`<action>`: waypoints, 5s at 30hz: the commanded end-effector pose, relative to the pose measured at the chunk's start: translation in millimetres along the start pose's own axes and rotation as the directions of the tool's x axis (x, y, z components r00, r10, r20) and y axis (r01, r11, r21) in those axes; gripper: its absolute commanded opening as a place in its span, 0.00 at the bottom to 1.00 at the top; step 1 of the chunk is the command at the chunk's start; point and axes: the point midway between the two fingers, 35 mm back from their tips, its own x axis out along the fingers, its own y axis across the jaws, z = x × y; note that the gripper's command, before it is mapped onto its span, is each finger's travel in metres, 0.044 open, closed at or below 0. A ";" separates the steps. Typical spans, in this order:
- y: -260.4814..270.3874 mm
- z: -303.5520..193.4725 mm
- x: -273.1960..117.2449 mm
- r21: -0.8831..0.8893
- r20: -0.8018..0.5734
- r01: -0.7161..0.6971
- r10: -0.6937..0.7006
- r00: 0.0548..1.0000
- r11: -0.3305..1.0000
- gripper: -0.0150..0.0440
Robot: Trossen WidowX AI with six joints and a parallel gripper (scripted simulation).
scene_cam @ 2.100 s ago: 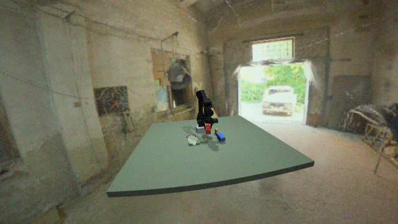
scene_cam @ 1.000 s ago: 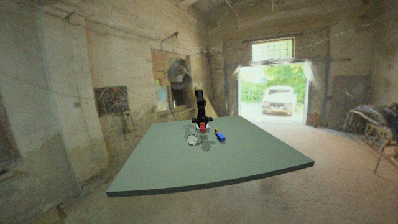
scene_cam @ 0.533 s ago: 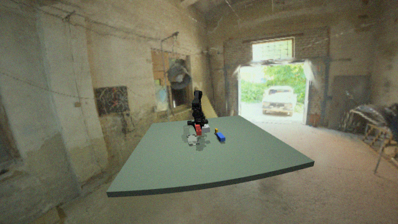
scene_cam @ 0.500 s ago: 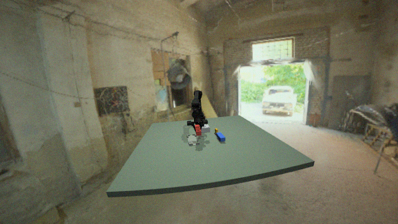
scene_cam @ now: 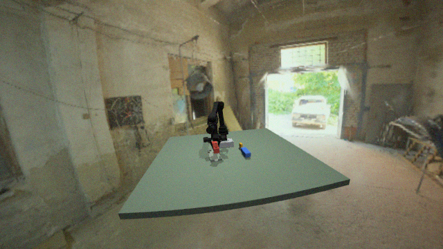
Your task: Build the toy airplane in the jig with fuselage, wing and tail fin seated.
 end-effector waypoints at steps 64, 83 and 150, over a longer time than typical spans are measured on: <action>-4.9 -1.1 40.8 -0.010 0.001 0.000 0.000 1.000 1.000 0.44; -4.9 -1.1 40.8 -0.010 0.001 0.000 0.000 1.000 1.000 1.00; 244.0 70.2 17.3 -0.025 0.008 -0.019 0.019 1.000 0.999 1.00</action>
